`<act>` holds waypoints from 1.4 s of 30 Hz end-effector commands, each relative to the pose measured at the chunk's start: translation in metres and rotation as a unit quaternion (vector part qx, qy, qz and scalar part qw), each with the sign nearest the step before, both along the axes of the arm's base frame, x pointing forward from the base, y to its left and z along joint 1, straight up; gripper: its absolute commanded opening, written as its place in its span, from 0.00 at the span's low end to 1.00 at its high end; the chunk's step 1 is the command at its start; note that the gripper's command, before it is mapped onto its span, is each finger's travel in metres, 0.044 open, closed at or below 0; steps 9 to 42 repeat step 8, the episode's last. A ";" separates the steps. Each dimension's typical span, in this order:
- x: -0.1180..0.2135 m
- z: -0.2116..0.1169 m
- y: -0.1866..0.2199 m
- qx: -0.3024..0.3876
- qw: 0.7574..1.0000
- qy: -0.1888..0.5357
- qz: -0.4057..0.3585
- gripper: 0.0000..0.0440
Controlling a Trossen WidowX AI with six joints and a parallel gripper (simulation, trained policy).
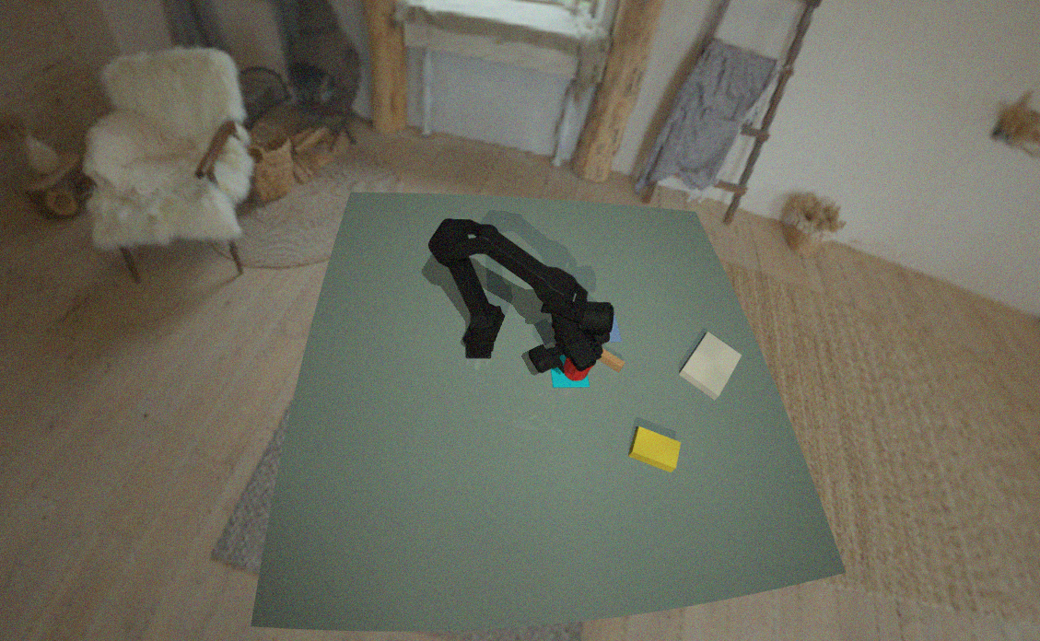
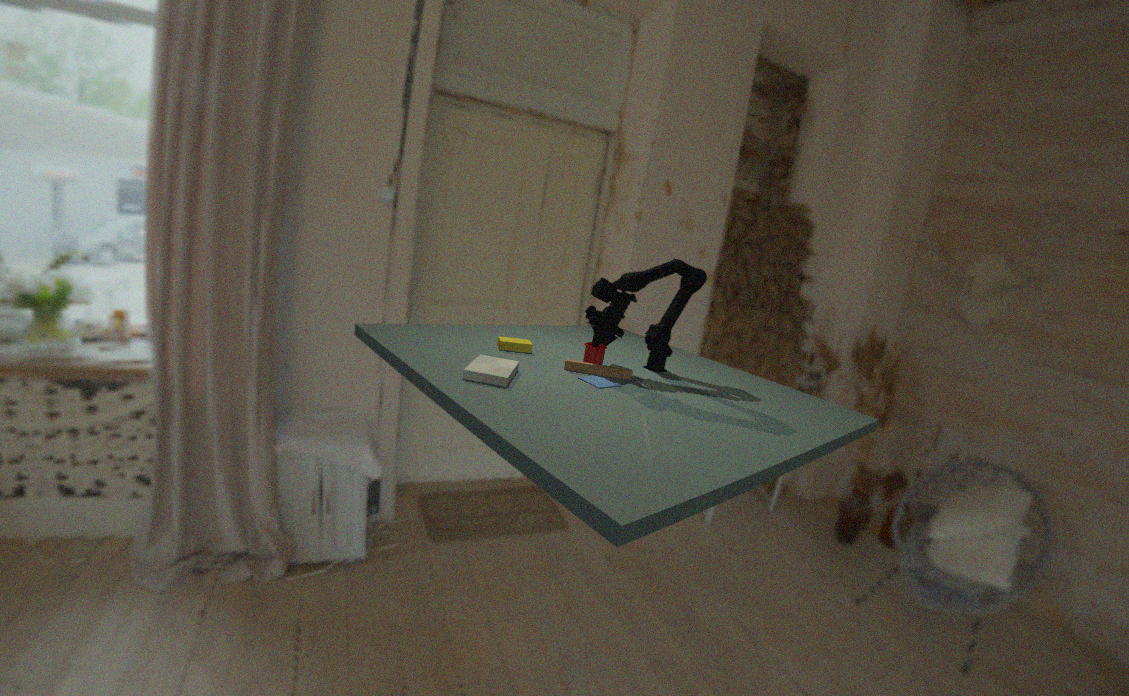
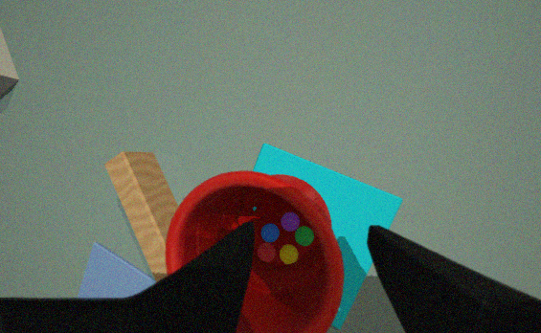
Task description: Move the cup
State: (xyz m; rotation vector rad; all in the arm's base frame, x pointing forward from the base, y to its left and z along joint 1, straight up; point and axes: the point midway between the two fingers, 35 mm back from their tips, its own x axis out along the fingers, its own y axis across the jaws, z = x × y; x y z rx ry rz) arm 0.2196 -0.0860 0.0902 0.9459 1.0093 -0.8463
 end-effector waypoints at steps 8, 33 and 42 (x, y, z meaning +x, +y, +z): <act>-0.006 0.022 -0.003 -0.010 0.999 -0.036 -0.002 0.65; -0.006 0.022 -0.003 -0.010 0.999 -0.036 -0.002 0.65; -0.006 0.022 -0.003 -0.010 0.999 -0.036 -0.002 0.65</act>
